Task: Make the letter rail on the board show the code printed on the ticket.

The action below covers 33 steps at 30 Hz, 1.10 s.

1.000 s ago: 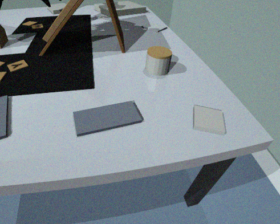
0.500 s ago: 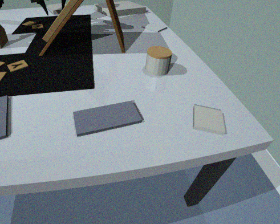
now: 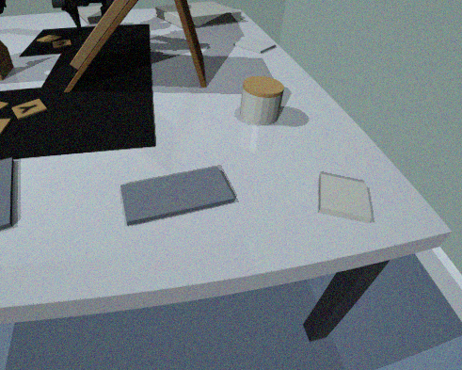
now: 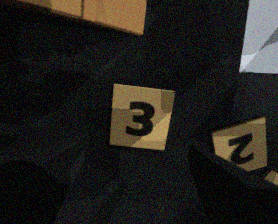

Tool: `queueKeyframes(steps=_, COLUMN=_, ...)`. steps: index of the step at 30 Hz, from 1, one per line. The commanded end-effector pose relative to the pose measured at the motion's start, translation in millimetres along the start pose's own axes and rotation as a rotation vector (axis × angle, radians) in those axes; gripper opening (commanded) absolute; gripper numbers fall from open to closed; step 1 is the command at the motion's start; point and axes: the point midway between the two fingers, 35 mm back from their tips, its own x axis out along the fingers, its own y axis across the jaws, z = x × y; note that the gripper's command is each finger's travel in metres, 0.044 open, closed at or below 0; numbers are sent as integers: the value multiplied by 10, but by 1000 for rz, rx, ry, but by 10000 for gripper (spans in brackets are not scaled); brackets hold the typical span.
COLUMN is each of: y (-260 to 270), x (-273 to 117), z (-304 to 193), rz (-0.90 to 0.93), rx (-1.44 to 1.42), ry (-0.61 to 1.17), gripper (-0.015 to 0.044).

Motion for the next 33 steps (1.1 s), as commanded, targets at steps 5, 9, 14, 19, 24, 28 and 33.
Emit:
queueKeyframes(steps=5, y=-16, x=296, z=9, rz=-4, rx=6, ry=-3, gripper=340)
queueKeyframes(steps=9, y=-14, x=296, z=9, rz=-4, rx=6, ry=-3, gripper=340)
queueKeyframes(steps=14, y=-13, x=310, z=9, rz=-4, rx=6, ry=-3, gripper=340)
queueKeyframes(steps=19, y=-13, x=377, z=9, rz=-4, rx=6, ry=-3, gripper=340)
queueKeyframes(steps=24, y=-14, x=459, z=8, rz=-4, rx=6, ry=-2, gripper=340)
queueKeyframes(steps=28, y=-15, x=482, z=8, rz=-4, rx=6, ry=-2, gripper=340)
queueKeyframes(steps=33, y=-15, x=482, z=8, rz=-4, rx=6, ry=-2, gripper=314)
